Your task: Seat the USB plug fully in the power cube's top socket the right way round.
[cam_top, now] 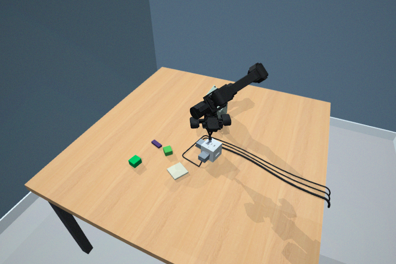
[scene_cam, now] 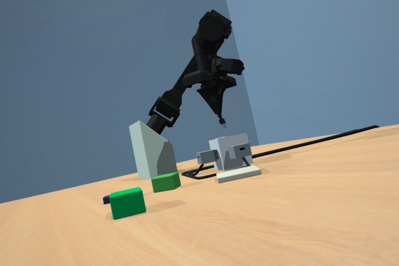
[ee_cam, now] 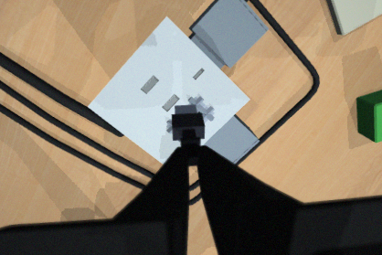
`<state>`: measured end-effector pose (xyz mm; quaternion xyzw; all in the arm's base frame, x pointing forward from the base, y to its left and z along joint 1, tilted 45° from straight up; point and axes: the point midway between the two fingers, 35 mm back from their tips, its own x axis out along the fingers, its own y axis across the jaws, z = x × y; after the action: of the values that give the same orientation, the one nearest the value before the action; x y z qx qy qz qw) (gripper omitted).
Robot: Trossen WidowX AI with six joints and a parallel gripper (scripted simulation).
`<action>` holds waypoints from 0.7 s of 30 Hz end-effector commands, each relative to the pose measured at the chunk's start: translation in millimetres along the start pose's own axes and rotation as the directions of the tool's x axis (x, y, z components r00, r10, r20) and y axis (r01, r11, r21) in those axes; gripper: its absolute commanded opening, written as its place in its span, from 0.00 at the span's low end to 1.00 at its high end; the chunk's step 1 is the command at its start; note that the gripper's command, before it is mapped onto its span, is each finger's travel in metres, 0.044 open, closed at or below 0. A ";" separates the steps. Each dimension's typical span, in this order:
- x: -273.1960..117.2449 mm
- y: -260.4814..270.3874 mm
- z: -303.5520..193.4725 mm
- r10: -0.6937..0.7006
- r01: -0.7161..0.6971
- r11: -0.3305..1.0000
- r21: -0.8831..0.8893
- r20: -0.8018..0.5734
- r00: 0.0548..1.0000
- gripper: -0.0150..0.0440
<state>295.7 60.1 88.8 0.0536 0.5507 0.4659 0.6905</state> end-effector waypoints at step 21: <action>0.6 0.2 -0.5 0.001 -0.002 0.804 -0.594 -0.001 1.000 0.25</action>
<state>295.7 60.1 88.8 -0.1358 0.4036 0.5979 0.6791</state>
